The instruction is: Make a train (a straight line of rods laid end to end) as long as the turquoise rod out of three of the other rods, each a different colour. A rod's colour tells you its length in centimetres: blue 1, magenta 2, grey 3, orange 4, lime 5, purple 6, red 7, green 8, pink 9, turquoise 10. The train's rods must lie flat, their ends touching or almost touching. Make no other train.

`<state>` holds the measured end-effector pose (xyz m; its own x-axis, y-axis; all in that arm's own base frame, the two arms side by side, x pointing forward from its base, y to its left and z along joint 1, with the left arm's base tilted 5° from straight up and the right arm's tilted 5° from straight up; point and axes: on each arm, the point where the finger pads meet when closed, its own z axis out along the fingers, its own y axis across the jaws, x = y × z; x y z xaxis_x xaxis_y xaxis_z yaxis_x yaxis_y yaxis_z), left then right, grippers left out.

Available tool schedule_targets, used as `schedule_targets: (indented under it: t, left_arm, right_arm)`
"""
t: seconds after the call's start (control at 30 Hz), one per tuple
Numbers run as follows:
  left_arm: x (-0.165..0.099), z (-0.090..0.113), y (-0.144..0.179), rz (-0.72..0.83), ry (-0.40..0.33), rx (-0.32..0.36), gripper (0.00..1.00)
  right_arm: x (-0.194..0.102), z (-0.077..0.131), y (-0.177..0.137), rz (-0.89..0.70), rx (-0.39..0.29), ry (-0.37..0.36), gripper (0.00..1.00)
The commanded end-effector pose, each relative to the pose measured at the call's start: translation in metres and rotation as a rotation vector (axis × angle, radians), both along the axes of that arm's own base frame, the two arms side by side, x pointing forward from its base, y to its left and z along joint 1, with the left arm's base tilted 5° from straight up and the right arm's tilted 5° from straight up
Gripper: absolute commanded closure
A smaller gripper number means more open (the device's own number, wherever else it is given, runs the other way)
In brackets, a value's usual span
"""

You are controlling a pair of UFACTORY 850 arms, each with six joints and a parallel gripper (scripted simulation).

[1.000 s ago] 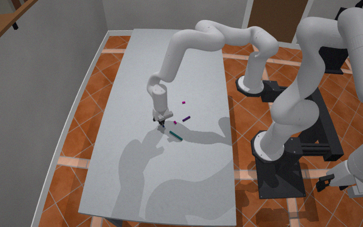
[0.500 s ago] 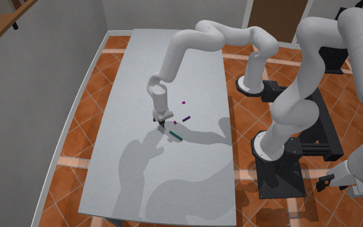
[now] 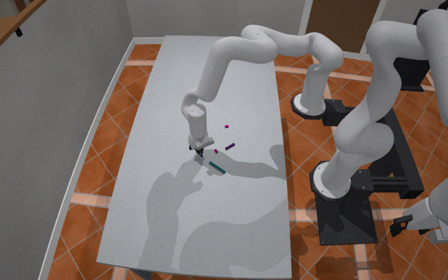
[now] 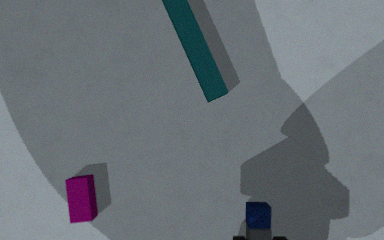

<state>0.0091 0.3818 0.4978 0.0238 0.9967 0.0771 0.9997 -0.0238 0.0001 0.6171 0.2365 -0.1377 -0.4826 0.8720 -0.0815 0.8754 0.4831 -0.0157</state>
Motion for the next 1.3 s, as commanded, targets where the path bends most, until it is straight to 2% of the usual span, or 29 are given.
schedule_targets:
  t: [0.0, 0.03, 0.2, 0.23, 0.73, 0.93, 1.27]
  left_arm:
    - [0.0, 0.001, 0.0, 0.0, 0.0, 0.002, 0.0]
    - [0.0, 0.001, 0.0, 0.0, 0.0, 0.002, 0.0]
    - [0.0, 0.001, 0.0, 0.0, 0.0, 0.002, 0.0]
    - [0.0, 0.001, 0.0, 0.0, 0.0, 0.002, 0.0]
    - [0.0, 0.001, 0.0, 0.0, 0.0, 0.002, 0.0]
    - [0.0, 0.001, 0.0, 0.0, 0.0, 0.002, 0.0]
    - [0.0, 0.001, 0.0, 0.0, 0.0, 0.002, 0.0]
  right_arm:
    - [0.001, 0.001, 0.001, 0.0, 0.001, -0.002, 0.86]
    - [0.001, 0.001, 0.001, 0.0, 0.001, -0.002, 0.82]
    - [0.001, 0.001, 0.001, 0.0, 0.001, -0.002, 0.78]
    - [0.001, 0.001, 0.001, 0.0, 0.001, -0.002, 0.74]
    - [0.001, 0.004, 0.001, 0.0, 0.001, -0.002, 0.74]
    - [0.001, 0.015, 0.002, 0.0, 0.001, -0.002, 0.74]
    - [-0.001, 0.066, 0.006, 0.0, 0.001, -0.002, 0.74]
